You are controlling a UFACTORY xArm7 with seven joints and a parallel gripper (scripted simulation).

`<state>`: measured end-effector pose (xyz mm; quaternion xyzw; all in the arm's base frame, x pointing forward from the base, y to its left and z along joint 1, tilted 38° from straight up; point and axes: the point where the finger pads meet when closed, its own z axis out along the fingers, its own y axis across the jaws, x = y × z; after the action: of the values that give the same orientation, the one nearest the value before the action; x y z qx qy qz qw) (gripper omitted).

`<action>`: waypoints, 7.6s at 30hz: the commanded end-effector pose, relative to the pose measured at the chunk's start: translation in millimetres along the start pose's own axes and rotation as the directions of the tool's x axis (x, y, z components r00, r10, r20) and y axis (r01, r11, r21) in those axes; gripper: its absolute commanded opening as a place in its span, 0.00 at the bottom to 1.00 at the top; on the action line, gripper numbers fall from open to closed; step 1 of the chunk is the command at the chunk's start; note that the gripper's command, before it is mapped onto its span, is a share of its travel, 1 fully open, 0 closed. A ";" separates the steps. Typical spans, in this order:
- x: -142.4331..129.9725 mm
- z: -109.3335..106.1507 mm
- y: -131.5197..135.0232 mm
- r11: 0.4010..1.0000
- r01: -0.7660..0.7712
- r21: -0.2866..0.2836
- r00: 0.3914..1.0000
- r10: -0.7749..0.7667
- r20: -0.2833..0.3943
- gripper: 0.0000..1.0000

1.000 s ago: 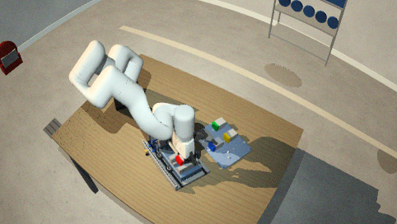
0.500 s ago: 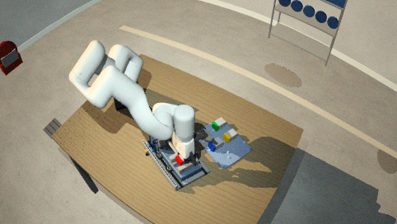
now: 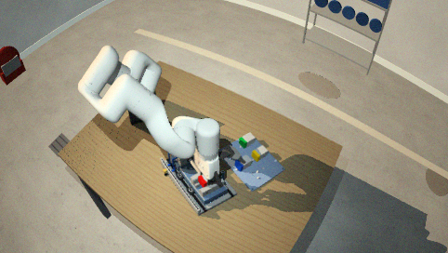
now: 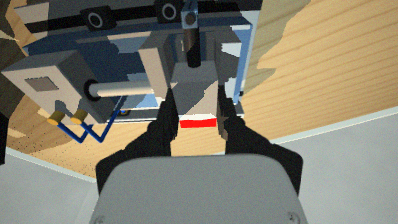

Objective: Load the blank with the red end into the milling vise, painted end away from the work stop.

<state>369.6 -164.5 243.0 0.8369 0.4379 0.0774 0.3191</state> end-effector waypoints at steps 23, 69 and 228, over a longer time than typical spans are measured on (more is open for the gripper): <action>0.7 0.9 1.1 1.000 0.000 -0.003 1.000 0.000 -0.001 0.00; 0.7 1.1 1.4 1.000 0.000 -0.004 1.000 0.000 -0.002 1.00; 0.6 -51.1 1.3 1.000 0.000 -0.003 1.000 0.000 -0.001 1.00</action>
<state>356.6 -149.1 268.5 0.8369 0.4381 0.0770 0.3189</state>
